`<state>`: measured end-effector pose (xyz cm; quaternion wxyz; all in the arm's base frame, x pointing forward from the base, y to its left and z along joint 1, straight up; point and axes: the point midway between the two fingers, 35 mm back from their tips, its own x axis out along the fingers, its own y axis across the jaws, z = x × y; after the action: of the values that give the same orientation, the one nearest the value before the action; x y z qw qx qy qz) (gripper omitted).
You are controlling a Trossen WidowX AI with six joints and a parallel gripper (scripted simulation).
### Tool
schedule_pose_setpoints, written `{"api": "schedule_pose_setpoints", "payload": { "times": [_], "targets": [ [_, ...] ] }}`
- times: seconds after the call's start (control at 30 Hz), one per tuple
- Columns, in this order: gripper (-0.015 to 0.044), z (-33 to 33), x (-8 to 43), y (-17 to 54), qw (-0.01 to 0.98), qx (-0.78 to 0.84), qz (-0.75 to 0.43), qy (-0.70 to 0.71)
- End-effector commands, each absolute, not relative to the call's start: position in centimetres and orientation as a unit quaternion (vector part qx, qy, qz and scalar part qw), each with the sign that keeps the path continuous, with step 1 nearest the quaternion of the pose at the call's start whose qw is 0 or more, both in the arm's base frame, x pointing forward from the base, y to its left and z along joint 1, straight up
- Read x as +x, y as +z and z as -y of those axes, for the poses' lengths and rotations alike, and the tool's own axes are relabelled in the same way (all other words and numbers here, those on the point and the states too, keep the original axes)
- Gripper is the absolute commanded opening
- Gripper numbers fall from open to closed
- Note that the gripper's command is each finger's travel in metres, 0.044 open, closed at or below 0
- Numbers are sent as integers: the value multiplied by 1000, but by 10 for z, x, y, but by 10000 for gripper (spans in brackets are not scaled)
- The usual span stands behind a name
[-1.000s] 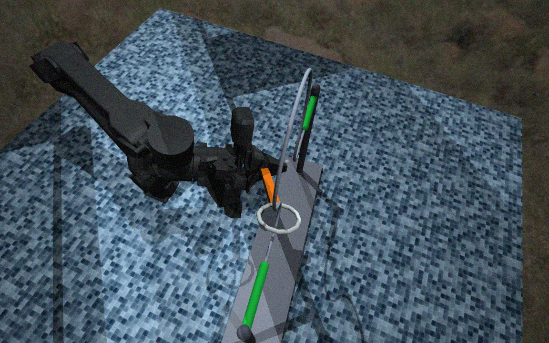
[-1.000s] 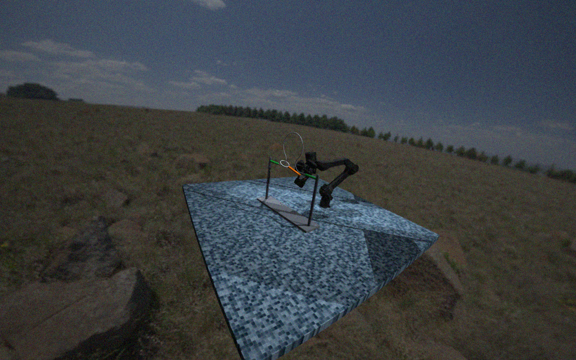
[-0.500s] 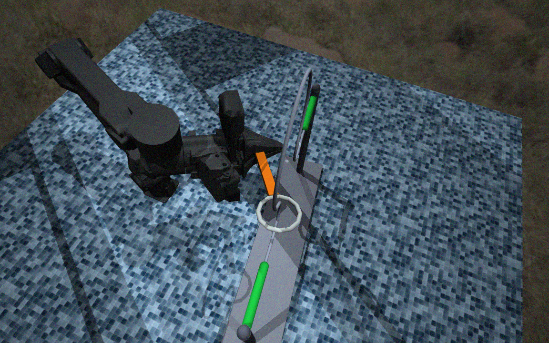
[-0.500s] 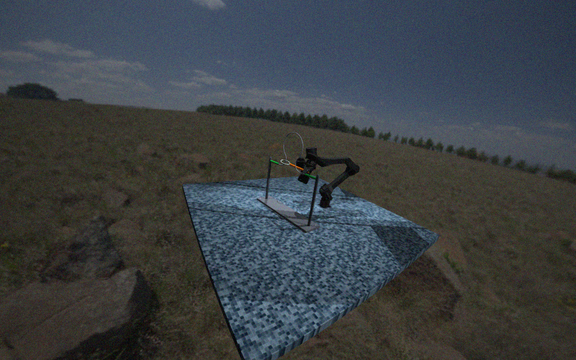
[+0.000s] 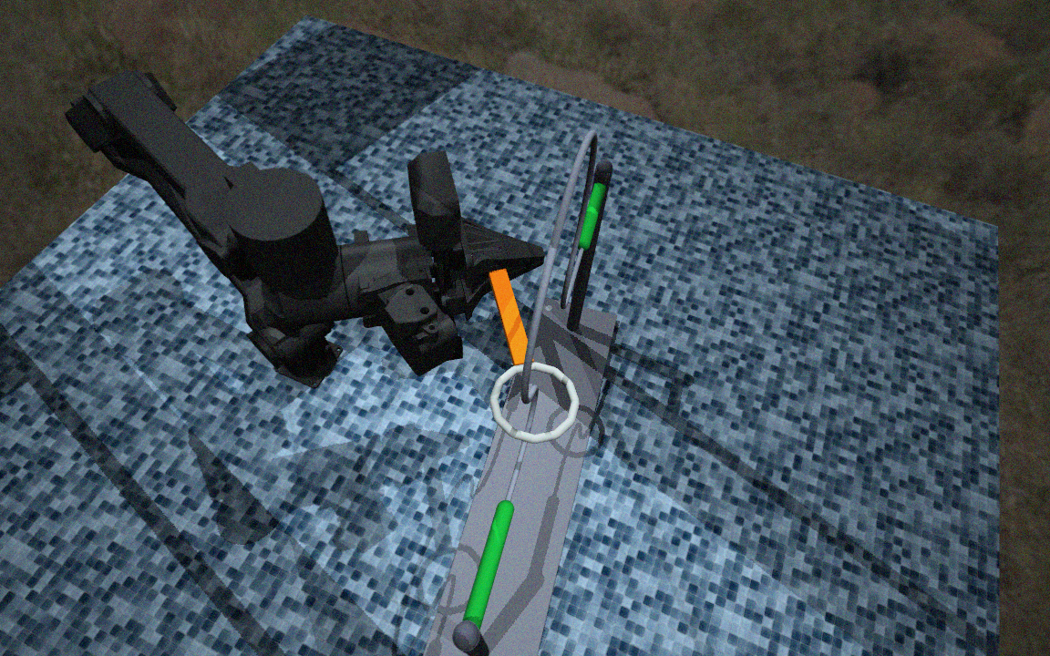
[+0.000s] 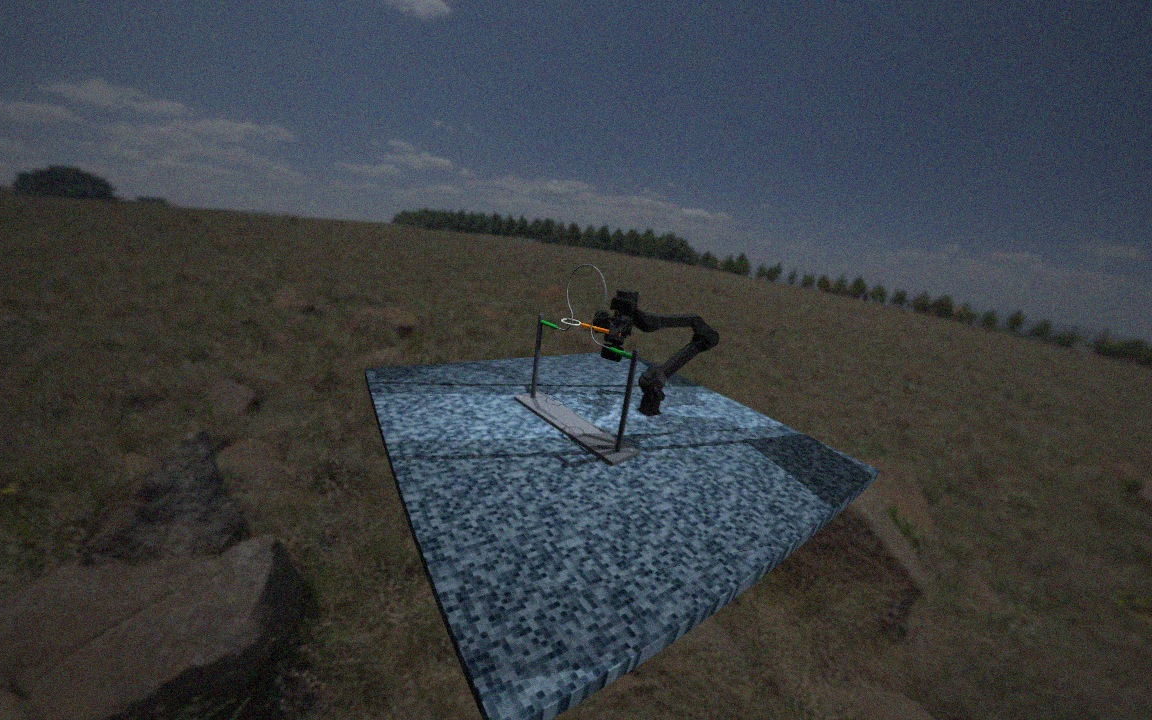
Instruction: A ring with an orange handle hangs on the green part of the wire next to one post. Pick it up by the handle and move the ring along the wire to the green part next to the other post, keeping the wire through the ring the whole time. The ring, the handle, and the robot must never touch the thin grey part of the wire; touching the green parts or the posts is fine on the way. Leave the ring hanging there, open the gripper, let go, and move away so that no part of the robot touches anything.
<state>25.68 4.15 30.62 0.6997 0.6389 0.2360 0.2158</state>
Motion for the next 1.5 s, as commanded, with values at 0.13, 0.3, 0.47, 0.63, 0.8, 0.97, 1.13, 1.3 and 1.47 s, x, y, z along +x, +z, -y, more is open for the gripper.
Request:
{"api": "schedule_pose_setpoints", "payload": {
  "times": [0.13,0.3,0.47,0.63,0.8,0.97,1.13,1.3,1.47],
  "targets": [
    [-150,-43,255,328,661,677,-229,228],
    [-150,-42,255,340,635,702,-225,233],
    [-150,-40,256,353,602,730,-219,237],
    [-150,-36,256,368,564,760,-213,243],
    [-150,-31,257,382,527,787,-206,247],
    [-150,-24,257,396,490,811,-200,251],
    [-150,-17,258,408,457,830,-195,253],
    [-150,-10,259,417,435,842,-191,255],
    [-150,-6,260,423,427,846,-191,255]
  ]
}}
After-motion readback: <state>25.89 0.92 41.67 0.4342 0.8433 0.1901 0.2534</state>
